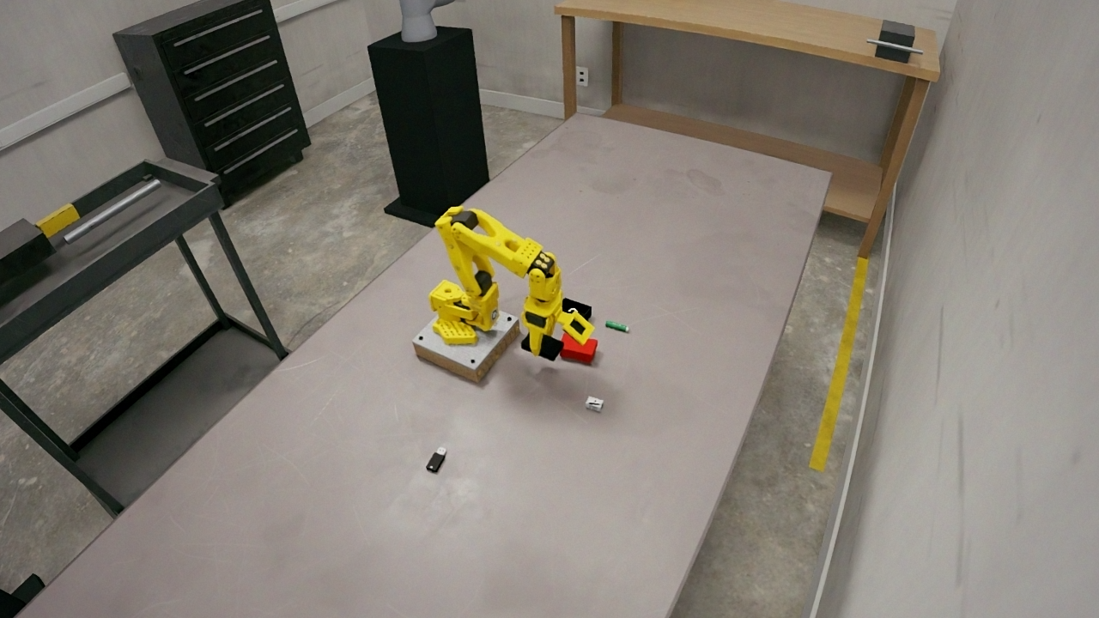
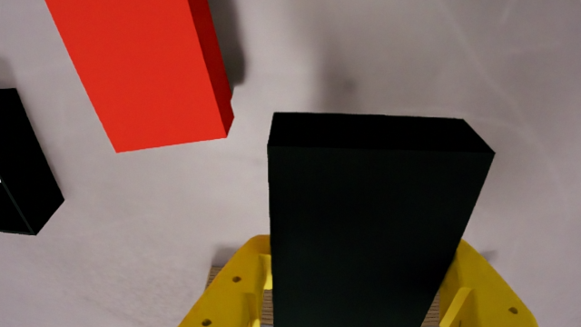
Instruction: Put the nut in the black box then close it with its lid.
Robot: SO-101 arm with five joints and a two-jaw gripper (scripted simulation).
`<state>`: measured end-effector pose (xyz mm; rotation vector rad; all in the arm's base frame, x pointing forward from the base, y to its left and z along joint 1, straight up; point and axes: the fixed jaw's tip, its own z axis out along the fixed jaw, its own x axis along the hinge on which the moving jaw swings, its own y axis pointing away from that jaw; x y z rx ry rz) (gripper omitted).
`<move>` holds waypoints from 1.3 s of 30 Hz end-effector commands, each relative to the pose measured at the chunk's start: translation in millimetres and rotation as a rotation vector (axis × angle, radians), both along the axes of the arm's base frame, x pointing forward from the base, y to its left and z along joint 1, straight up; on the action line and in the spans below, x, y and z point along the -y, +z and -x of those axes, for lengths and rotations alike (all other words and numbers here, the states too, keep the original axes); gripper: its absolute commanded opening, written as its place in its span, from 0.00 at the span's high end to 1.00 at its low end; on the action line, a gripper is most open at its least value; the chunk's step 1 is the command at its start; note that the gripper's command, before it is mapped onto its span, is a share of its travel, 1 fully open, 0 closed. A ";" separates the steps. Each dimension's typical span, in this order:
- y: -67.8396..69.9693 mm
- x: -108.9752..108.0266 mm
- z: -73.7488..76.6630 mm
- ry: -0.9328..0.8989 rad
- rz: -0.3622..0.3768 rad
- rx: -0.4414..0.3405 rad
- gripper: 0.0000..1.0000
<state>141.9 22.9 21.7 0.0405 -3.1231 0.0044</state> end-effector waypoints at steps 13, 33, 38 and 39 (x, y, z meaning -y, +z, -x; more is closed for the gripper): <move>12.0 -0.2 -11.7 -0.013 -0.003 0.022 0.80; 12.0 -0.2 -11.7 -0.013 -0.003 0.022 0.80; 10.8 -0.1 -10.8 -0.013 -0.003 0.022 0.80; 10.4 -0.1 -10.4 -0.013 -0.003 0.022 0.80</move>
